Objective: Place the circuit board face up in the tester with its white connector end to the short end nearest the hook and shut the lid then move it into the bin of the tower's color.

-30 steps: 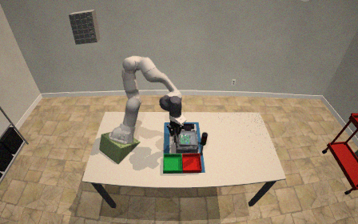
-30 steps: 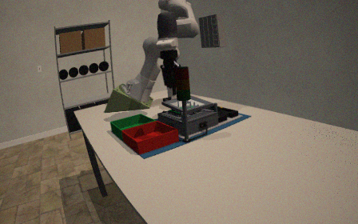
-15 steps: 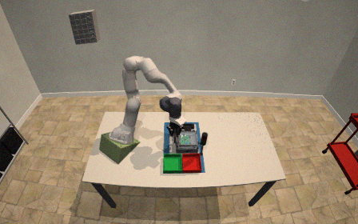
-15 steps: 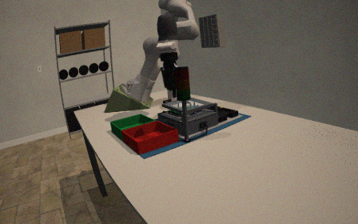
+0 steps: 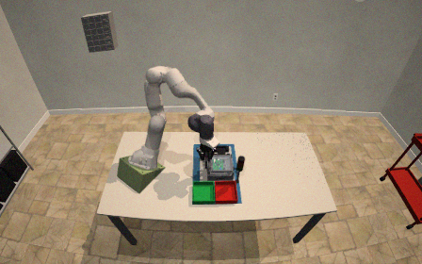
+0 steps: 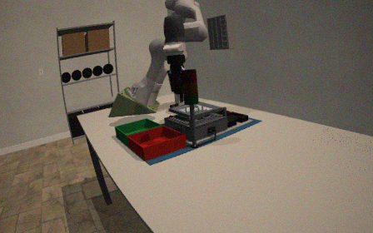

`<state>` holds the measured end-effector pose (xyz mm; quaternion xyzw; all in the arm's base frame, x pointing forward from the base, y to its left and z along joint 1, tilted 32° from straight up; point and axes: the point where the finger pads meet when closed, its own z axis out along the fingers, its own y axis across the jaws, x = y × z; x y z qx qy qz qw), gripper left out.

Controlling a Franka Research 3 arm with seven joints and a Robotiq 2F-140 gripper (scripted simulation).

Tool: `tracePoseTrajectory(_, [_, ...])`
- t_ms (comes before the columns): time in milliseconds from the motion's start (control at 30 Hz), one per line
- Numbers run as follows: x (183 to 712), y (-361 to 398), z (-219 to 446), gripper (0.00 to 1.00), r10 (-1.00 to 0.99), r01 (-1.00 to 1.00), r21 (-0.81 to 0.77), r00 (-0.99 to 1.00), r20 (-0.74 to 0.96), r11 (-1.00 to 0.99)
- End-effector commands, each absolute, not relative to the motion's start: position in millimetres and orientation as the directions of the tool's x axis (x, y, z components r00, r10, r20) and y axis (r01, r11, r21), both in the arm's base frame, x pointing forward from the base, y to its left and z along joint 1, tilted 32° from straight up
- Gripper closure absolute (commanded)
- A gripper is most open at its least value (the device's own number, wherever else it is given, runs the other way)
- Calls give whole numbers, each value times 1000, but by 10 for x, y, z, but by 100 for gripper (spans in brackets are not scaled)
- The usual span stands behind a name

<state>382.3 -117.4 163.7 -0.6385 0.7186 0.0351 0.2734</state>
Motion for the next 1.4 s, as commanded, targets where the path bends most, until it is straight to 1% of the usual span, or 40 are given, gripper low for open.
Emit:
tracePoseTrajectory(0, [3837,-1152,1620,100,-899,-937,-300,-31,-436,178])
tracePoseTrajectory(1367, [3858,-1128,1569,100,-899,-937,-300,-31,-436,178])
